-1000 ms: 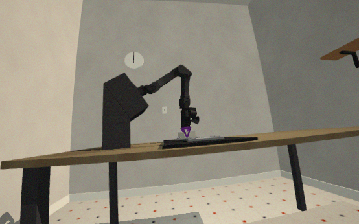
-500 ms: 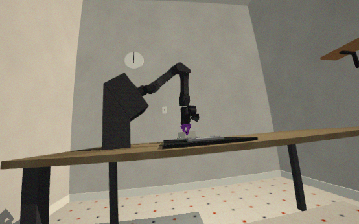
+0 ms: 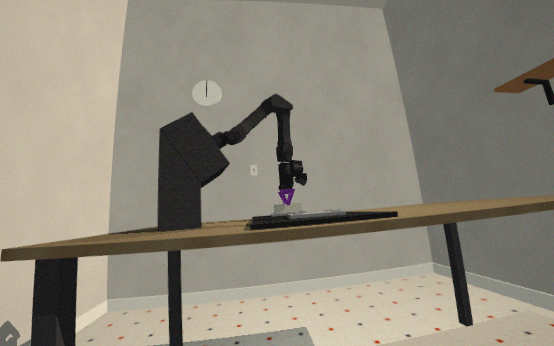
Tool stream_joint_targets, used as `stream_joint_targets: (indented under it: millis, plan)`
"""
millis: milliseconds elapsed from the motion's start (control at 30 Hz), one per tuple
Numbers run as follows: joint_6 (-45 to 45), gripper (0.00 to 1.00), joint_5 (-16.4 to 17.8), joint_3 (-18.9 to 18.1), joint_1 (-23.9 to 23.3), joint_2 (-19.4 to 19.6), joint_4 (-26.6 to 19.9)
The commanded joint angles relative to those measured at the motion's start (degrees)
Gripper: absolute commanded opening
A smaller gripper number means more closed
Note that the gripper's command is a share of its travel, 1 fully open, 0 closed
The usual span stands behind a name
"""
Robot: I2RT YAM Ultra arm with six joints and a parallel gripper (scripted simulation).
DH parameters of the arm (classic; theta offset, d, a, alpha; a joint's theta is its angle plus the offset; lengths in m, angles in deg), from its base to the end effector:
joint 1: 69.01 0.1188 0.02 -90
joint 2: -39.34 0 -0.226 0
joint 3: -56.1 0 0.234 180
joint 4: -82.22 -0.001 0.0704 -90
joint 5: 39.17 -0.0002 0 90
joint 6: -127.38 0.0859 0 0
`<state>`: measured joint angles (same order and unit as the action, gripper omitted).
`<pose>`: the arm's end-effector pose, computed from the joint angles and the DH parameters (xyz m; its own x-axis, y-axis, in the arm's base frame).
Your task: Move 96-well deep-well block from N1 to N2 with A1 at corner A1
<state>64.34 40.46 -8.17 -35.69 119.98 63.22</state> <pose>0.2870 0.1714 0.1860 -0.6205 0.1258 -0.7741 -0.1530 0.9487 0.2768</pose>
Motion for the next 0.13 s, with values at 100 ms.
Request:
stream_joint_targets:
  millis: [100]
  plan:
    - [0.1,1.0,-0.2,0.0,0.1,-0.4,0.0]
